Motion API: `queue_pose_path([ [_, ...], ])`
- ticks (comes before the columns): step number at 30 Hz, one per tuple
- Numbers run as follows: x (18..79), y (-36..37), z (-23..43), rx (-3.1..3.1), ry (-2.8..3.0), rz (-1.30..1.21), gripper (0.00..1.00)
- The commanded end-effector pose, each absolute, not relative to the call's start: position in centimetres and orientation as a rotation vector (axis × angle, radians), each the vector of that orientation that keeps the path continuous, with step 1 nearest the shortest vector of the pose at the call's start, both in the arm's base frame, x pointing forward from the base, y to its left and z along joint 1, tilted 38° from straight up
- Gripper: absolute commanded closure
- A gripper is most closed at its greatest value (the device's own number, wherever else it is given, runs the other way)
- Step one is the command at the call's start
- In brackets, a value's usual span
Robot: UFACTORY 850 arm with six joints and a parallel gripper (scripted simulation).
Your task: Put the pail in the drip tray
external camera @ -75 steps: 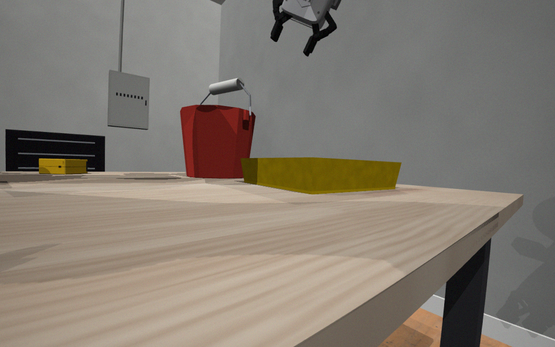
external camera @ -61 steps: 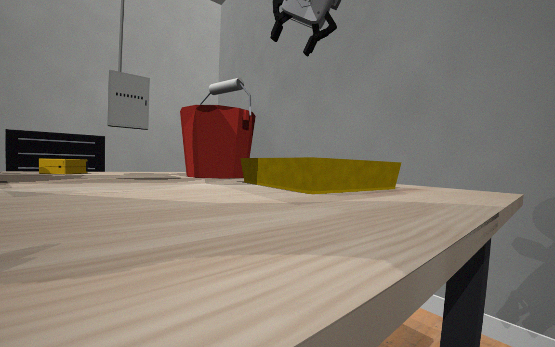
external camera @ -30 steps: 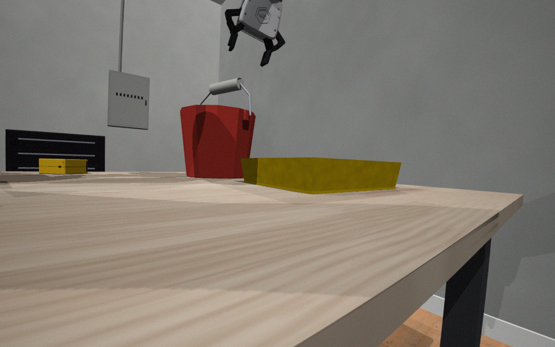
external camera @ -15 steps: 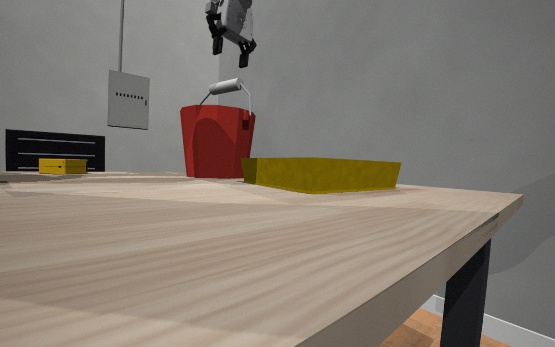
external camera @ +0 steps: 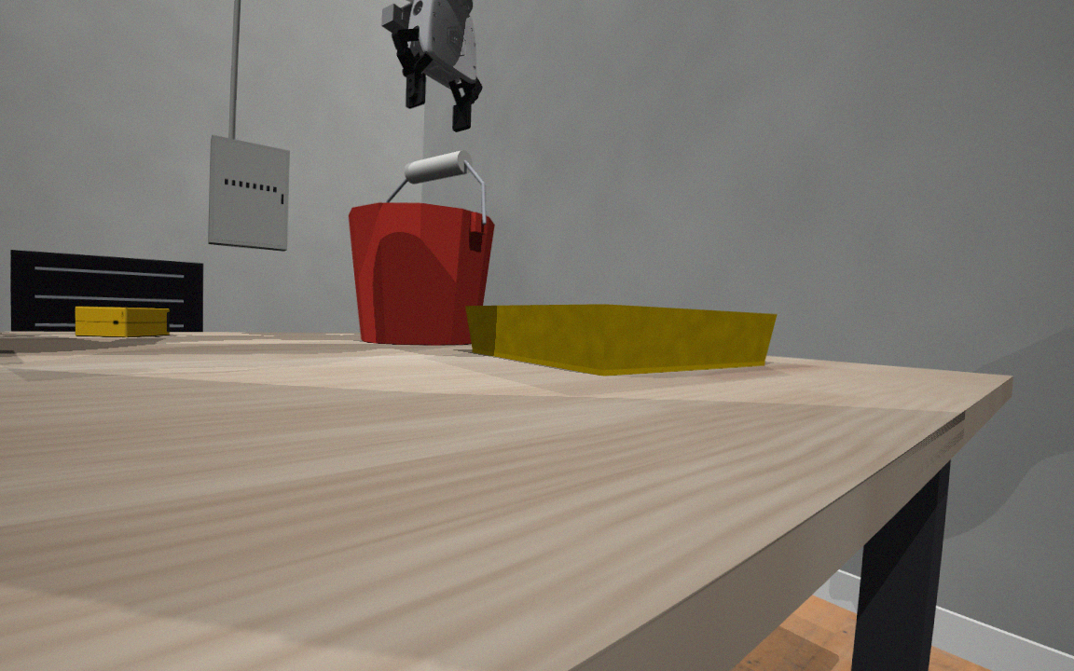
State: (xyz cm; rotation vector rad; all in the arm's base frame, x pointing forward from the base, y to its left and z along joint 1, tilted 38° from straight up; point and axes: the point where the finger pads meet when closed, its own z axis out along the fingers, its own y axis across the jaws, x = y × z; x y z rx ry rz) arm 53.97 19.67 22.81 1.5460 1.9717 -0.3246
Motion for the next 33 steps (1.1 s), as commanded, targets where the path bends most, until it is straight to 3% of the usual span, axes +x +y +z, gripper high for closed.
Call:
queue_pose_path([
  [1,54.0,19.7,22.9,1.545,1.972,-0.323,0.0],
  [33,55.1,17.7,19.9,1.545,1.974,-0.323,0.0],
])
